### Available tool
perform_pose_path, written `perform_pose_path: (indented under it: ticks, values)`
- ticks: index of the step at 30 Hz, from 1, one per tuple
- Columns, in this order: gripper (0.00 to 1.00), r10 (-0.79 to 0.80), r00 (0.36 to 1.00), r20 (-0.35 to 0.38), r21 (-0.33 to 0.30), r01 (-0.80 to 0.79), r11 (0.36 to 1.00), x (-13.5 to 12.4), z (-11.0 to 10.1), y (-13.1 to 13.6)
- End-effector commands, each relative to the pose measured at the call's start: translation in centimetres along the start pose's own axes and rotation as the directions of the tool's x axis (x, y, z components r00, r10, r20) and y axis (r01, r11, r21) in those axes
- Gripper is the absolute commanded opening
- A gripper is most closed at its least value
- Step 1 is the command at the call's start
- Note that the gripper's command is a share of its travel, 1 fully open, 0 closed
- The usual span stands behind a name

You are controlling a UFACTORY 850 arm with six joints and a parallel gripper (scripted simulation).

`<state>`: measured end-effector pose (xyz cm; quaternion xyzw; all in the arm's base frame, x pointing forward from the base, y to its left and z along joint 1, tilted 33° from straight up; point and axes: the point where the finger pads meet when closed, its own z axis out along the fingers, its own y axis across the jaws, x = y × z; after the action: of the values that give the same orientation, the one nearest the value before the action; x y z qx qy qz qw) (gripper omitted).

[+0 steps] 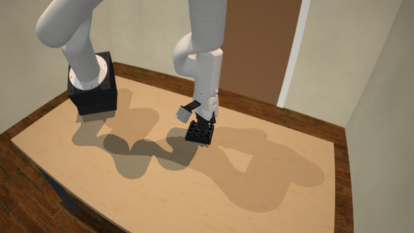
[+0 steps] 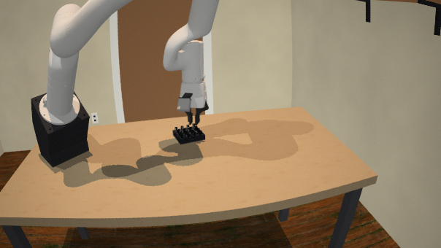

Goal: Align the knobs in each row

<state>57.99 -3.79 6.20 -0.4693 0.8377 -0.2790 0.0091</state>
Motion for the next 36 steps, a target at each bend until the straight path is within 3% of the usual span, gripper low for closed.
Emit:
perform_pose_path:
  ticks: [1,4,5,19,21,22,36]
  values:
    - [0.19,0.154,0.988,0.012,0.018,-0.155,0.988,0.0,-0.2,-0.1]
    - [0.19,0.182,0.983,0.013,0.017,-0.182,0.983,0.0,-0.3,-0.1]
    - [0.19,0.262,0.965,0.014,0.016,-0.263,0.965,0.0,-0.3,-0.1]
    - [0.19,0.600,0.800,0.019,0.009,-0.600,0.800,-0.1,-0.8,-0.1]
    - [0.19,0.600,0.800,0.019,0.009,-0.600,0.800,-0.1,-0.8,-0.1]
    - [0.19,0.656,0.755,0.020,0.008,-0.656,0.755,-0.1,-0.9,-0.1]
    - [0.19,0.887,0.461,0.021,0.000,-0.887,0.461,-0.1,-1.3,-0.1]
